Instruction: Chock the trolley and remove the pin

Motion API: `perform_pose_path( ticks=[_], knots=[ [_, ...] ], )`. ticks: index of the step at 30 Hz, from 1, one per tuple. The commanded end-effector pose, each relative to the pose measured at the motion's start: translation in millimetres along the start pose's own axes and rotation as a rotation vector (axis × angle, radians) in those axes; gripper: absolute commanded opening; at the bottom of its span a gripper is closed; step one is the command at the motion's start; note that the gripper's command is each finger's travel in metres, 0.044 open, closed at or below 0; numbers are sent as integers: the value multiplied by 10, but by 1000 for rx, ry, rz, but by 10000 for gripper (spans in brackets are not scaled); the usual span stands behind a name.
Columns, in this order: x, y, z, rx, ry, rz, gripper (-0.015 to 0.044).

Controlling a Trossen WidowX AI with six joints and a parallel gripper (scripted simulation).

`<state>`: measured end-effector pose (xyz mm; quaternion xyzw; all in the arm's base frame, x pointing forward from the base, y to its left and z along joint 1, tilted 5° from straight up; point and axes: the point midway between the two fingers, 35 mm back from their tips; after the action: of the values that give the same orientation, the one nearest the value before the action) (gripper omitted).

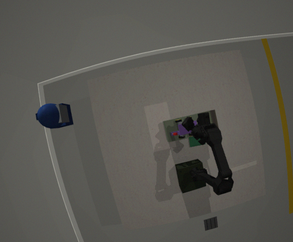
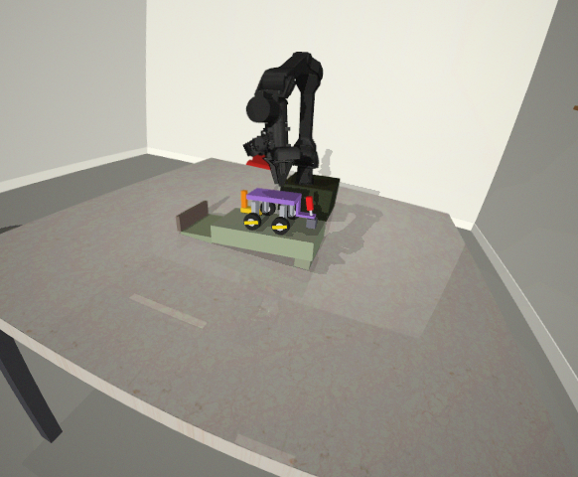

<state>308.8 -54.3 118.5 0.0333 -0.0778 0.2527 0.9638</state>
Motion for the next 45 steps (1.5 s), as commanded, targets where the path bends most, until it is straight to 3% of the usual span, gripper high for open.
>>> perform_pose_path(
  ticks=[1,14,45],
  knots=[
    [108,135,-7,28,-4,-145,190],
    [397,587,-11,107,21,-610,190],
    [404,626,-309,108,22,-616,190]
  ],
)
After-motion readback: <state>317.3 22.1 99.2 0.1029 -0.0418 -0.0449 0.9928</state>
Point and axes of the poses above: the point midway between the two fingers, 35 mm back from their tips, its own z axis back along the fingers, its own x axis across the jaws, y = z × x, and after that the axes turned 5 degrees about z, right-handed
